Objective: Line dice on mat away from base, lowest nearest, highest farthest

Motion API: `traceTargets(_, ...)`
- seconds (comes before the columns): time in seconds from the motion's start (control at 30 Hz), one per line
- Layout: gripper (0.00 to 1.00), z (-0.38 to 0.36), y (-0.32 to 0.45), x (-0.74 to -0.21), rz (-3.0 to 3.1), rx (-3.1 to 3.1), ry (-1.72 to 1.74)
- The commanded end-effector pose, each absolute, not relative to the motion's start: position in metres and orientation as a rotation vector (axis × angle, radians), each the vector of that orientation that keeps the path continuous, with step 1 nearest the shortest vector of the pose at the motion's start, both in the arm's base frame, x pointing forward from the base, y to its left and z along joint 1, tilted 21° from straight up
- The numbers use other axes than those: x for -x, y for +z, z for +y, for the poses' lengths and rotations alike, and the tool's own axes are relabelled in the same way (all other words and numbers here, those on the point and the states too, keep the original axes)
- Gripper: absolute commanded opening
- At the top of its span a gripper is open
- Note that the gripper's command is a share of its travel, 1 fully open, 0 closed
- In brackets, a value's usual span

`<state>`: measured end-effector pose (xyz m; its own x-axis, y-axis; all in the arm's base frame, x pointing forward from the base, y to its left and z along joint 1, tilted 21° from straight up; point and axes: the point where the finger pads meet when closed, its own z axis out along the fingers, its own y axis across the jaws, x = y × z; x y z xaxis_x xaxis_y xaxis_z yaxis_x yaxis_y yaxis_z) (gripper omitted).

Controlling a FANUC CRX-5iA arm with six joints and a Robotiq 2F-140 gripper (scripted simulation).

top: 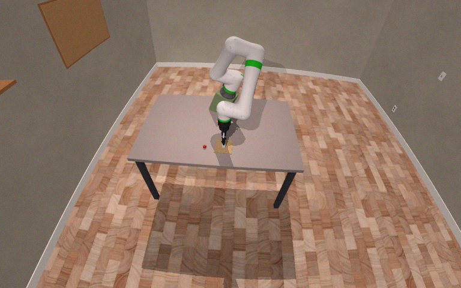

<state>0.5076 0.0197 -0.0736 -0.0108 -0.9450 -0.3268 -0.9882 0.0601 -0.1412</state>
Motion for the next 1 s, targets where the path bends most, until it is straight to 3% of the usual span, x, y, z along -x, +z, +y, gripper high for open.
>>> traceTargets(0.0, 0.09, 0.0195, -0.0735, -0.5077, 2.013, 1.94, 0.18)
traceTargets(0.47, 0.09, 0.0195, -0.0735, -0.5077, 2.013, 1.94, 0.18)
traceTargets(0.97, 0.21, 0.0195, -0.0735, -0.5077, 2.013, 1.94, 0.18)
